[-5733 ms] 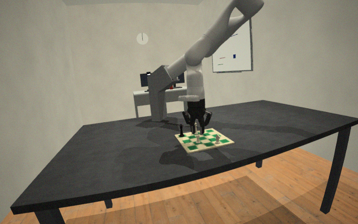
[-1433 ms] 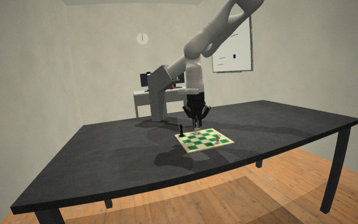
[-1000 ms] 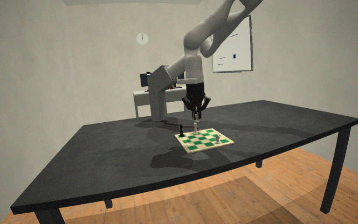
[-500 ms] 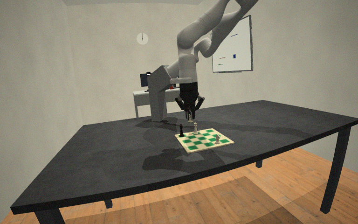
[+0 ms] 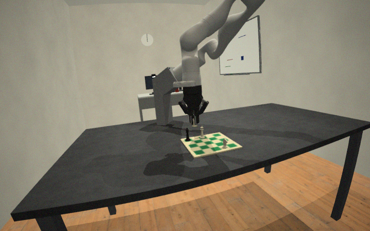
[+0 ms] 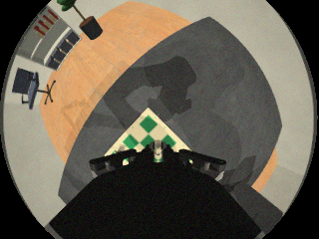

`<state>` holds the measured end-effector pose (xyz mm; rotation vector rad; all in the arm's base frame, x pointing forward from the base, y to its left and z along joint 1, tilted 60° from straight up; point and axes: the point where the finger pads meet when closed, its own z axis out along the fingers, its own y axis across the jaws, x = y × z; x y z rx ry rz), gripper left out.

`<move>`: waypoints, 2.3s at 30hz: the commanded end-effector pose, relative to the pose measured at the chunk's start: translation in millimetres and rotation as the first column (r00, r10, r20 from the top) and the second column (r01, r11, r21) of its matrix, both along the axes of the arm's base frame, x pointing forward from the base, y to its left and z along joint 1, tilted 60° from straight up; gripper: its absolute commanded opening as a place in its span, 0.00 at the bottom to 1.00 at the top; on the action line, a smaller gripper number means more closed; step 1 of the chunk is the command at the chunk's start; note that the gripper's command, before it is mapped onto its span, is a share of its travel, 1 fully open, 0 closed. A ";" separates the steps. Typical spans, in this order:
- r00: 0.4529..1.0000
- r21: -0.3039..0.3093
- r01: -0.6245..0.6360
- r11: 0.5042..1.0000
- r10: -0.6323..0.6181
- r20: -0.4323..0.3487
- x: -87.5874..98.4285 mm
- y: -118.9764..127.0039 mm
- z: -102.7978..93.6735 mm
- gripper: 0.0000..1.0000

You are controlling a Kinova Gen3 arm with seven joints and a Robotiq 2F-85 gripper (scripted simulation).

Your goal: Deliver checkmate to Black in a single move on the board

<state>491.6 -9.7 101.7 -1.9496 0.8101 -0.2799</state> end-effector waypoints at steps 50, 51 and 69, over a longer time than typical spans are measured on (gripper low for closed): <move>1.000 0.001 0.002 1.000 -0.002 0.001 50.9 65.4 -47.4 0.00; 1.000 0.001 0.002 1.000 -0.002 0.001 50.9 65.4 -47.4 0.00; 1.000 0.001 0.002 1.000 -0.002 0.001 50.9 65.4 -47.4 0.00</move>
